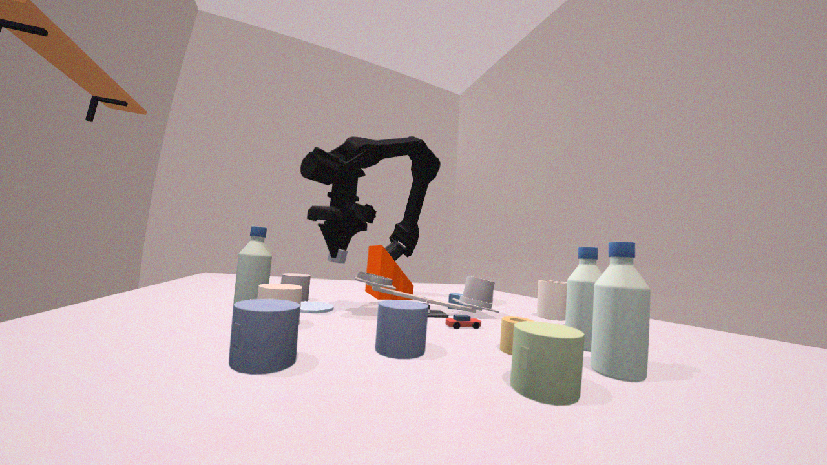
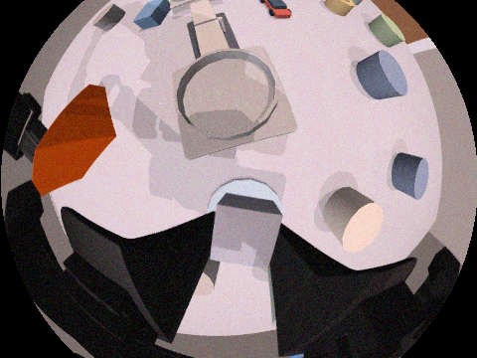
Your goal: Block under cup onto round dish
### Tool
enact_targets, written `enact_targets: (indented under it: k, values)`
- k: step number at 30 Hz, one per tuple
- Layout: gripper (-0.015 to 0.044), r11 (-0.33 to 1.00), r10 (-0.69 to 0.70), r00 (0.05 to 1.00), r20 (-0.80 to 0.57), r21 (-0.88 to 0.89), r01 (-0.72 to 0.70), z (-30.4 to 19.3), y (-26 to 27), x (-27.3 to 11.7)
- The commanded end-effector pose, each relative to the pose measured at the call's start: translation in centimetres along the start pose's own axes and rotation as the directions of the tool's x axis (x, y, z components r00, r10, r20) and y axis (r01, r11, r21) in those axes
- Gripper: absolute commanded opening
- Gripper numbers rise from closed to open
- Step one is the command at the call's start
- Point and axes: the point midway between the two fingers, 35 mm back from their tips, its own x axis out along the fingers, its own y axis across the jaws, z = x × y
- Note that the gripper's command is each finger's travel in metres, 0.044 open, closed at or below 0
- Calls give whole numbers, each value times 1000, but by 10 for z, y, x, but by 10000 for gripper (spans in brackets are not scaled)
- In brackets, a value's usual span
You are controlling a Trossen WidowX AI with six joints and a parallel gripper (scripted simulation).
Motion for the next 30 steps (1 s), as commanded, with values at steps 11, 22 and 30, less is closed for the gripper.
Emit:
enact_targets:
  k: [11,22,30]
  values:
    - [0,1000,2,1000,-4,-7,-2,-52,-6,47]
    - [0,1000,2,1000,-2,-7,-2,-52,-5,86]
    - [0,1000,2,1000,-2,-7,-2,-52,-5,94]
